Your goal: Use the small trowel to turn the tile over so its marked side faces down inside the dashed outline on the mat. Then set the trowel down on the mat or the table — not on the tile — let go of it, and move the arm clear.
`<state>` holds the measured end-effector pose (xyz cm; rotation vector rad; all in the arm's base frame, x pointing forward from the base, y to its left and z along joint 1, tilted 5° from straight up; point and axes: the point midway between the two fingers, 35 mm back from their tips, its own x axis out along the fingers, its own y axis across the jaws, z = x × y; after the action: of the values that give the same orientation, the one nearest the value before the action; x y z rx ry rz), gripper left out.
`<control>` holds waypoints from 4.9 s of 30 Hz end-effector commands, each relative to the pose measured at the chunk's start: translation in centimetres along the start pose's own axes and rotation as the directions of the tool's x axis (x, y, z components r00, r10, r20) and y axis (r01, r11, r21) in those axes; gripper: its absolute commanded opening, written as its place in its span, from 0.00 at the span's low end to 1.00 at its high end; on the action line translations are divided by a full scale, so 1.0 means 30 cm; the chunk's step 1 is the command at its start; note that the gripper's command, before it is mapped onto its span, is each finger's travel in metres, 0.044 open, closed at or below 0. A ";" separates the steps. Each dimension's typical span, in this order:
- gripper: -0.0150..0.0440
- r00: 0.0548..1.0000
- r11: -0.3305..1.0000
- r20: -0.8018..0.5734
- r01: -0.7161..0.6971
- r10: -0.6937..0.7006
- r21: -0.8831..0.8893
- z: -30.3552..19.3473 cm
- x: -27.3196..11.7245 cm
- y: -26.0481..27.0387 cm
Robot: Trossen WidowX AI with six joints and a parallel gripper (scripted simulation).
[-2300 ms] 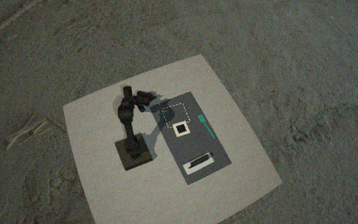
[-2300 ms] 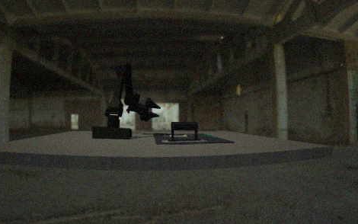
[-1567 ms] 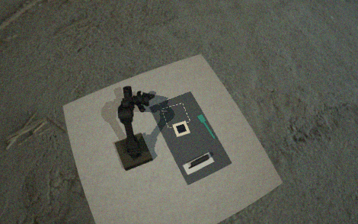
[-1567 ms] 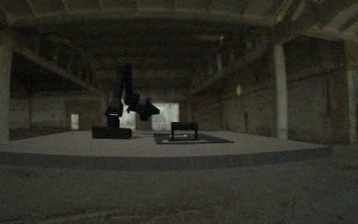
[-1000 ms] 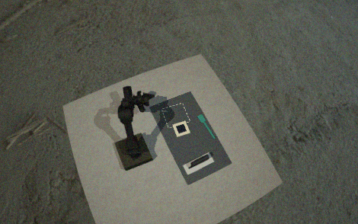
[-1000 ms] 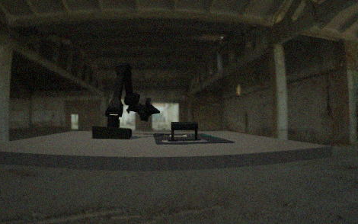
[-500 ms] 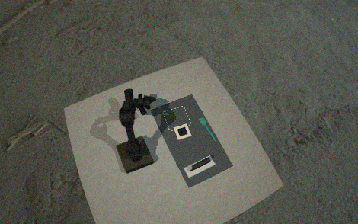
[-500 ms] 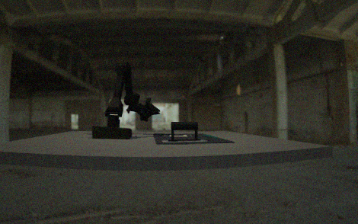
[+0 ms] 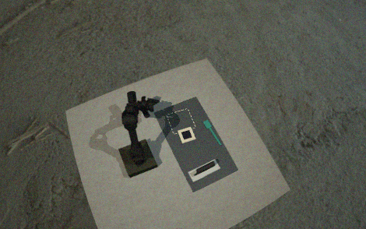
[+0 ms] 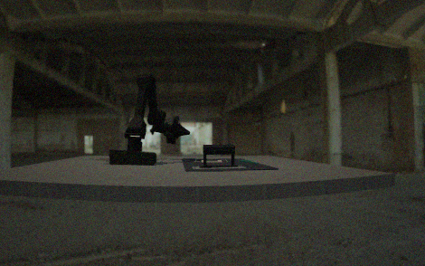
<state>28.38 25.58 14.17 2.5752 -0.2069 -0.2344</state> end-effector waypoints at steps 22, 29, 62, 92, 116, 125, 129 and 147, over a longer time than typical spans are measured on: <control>0.71 0.999 0.994 0.035 0.015 -0.012 -0.109 -0.006 0.069 0.005; 0.71 0.995 0.950 0.101 0.033 -0.001 -0.310 0.010 0.175 0.037; 0.71 0.895 0.493 0.446 0.376 0.028 -0.785 0.218 0.612 0.355; 0.71 0.606 -0.367 0.792 0.722 -0.074 -0.587 0.573 0.801 0.816; 0.71 0.302 -0.839 0.889 0.327 -0.344 -0.436 0.872 0.664 1.237; 0.71 0.226 -0.855 0.843 0.066 -0.489 -0.514 0.959 0.537 1.392; 0.71 0.210 -0.831 0.808 -0.044 -0.551 -0.555 0.988 0.474 1.452; 0.71 0.208 -0.825 0.801 -0.062 -0.561 -0.561 1.029 0.475 1.437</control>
<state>31.55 -29.22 10.22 0.1295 1.4709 -0.0949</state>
